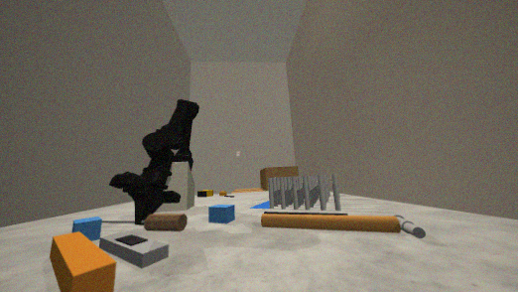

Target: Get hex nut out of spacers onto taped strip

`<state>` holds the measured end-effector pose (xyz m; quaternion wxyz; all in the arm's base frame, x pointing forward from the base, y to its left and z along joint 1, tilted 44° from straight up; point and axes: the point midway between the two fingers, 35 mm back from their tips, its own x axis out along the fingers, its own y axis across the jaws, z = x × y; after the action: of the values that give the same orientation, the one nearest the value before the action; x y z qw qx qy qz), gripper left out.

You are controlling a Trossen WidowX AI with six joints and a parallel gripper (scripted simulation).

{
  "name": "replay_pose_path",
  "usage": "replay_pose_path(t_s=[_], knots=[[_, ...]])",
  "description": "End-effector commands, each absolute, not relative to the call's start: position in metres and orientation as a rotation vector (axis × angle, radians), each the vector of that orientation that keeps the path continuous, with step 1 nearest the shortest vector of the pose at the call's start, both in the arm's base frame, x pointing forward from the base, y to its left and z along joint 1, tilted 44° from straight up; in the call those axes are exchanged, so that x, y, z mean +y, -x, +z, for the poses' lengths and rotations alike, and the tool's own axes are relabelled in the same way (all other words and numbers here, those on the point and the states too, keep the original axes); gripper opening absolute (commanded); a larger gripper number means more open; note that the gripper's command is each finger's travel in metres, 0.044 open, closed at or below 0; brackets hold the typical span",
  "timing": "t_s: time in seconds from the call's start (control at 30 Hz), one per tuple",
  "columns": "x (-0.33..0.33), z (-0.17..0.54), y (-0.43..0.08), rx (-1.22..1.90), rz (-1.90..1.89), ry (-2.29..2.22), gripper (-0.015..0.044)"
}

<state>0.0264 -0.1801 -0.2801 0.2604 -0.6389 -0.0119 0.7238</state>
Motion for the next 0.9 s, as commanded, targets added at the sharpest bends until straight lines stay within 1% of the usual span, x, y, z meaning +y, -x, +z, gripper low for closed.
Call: replay_pose_path(t_s=[0.0, 0.4, 0.5, 0.7, 0.87], knots=[[-0.180, -0.280, -0.026, -0.035, 1.959, 1.728, 0.0131], [-0.180, -0.280, -0.026, -0.035, 1.959, 1.728, 0.0440], [-0.189, -0.277, -0.030, -0.004, 1.959, 1.755, 0.0440], [-0.227, -0.235, -0.021, -0.017, 1.974, 1.733, 0.0440], [-0.231, -0.229, -0.019, -0.019, 1.975, 1.730, 0.0440]])
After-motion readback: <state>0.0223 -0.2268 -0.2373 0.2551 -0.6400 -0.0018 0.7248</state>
